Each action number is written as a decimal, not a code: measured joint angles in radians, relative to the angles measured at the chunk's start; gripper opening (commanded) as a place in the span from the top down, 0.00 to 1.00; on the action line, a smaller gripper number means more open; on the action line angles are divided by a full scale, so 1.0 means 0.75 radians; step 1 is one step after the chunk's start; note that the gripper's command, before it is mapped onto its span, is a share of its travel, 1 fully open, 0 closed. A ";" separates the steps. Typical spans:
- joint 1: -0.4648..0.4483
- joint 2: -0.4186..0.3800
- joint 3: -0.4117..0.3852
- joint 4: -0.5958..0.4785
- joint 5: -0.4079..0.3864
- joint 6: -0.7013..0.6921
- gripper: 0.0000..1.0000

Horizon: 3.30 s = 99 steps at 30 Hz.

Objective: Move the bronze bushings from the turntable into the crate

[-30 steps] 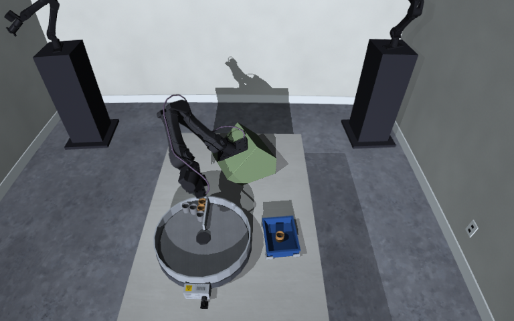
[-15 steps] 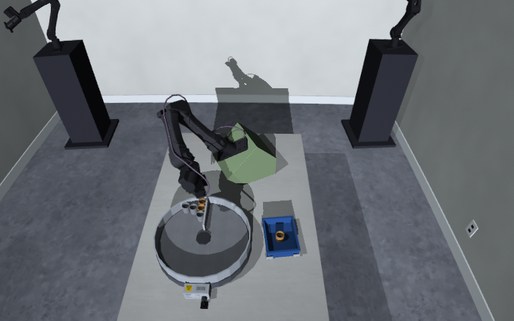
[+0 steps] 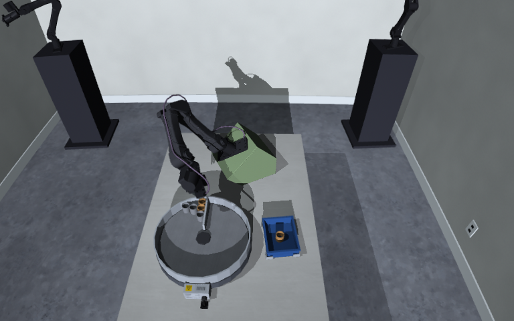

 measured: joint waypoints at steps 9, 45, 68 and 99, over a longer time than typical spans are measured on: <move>0.000 0.000 0.000 0.000 0.000 0.000 0.87; -0.005 0.000 0.000 0.000 -0.002 -0.004 0.87; -0.005 0.000 0.000 0.000 -0.002 -0.004 0.87; -0.104 0.015 -0.098 0.181 -0.038 -0.114 0.87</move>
